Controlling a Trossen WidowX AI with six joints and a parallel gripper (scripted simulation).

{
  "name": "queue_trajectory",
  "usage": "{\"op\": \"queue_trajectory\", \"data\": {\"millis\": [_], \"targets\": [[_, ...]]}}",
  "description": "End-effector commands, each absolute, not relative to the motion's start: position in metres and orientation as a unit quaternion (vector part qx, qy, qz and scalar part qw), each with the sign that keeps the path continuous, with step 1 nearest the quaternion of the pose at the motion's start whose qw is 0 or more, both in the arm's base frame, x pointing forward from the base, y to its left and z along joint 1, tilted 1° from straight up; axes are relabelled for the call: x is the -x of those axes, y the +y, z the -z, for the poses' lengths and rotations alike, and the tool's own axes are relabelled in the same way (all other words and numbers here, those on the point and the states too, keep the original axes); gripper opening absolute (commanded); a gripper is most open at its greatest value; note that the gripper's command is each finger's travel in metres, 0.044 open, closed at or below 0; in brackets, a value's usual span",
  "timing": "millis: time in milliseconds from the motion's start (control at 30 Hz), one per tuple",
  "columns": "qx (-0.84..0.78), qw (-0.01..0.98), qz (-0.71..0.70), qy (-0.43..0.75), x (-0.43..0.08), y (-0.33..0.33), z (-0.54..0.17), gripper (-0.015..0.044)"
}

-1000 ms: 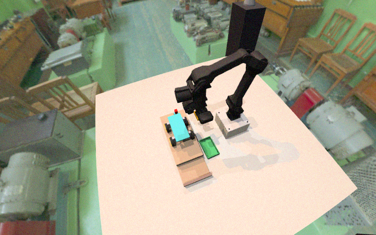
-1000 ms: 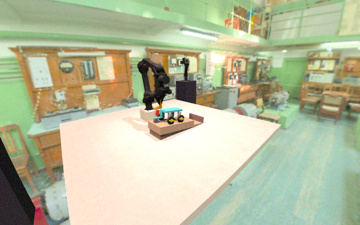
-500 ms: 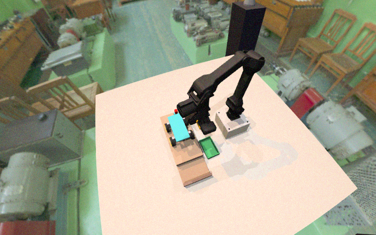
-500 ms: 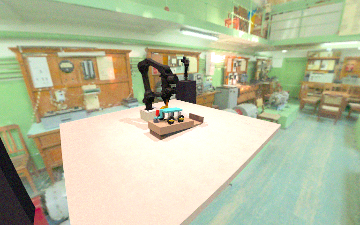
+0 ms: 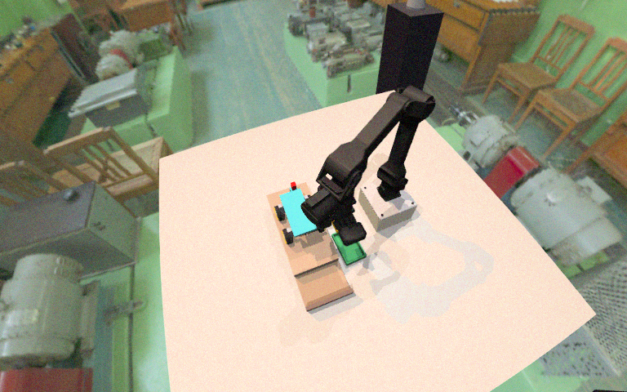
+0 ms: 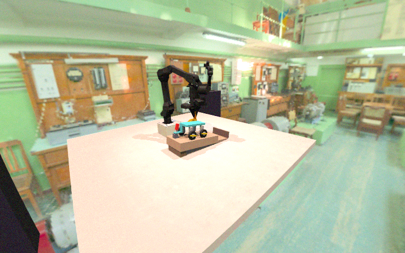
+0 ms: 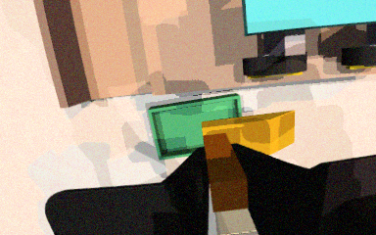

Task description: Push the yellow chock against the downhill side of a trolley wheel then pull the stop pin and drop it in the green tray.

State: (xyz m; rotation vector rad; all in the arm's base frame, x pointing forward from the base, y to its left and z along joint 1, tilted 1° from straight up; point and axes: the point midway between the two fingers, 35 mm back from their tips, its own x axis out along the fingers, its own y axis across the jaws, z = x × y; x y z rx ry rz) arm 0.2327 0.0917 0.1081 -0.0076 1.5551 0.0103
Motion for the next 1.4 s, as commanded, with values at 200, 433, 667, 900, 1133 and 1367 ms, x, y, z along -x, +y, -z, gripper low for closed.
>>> {"op": "queue_trajectory", "data": {"millis": [200,433,667,900,1133,1367], "targets": [[-0.001,0.714,-0.006,0.701,-0.243,0.132,-0.106,0.0000],[0.028,0.713,0.024,0.701,-0.245,0.143,-0.105,0.0000],[0.040,0.713,0.036,0.699,-0.246,0.144,-0.105,0.0000],[0.040,0.713,0.036,0.699,-0.264,0.146,-0.101,0.0000],[0.040,0.714,0.036,0.698,-0.275,0.147,-0.099,0.0000],[0.040,0.714,0.036,0.698,-0.274,0.146,-0.083,0.0000]]}}
